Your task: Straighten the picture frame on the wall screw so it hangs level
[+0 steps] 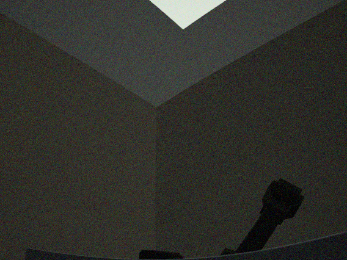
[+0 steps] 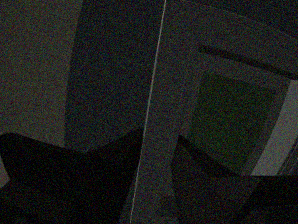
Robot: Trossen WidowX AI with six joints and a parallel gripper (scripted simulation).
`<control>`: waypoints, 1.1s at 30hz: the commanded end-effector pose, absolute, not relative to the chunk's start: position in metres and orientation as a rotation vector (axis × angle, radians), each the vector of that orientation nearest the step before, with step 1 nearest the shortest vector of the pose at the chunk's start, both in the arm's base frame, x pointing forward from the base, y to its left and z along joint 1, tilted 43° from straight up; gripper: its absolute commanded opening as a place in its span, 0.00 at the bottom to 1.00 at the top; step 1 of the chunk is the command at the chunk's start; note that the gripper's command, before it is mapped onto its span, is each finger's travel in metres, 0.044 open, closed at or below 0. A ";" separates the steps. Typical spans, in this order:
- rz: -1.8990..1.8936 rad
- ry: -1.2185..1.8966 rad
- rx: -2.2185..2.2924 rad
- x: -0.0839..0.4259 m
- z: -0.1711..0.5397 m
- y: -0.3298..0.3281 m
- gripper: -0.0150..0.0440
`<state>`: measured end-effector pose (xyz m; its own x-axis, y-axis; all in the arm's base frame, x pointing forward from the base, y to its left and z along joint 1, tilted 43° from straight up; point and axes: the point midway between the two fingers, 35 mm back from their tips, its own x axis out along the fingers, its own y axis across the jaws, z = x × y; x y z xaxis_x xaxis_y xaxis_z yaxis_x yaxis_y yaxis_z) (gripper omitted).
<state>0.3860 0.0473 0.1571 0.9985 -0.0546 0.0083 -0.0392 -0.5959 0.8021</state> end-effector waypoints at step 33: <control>-0.019 -0.084 2.214 0.386 0.155 0.038 0.25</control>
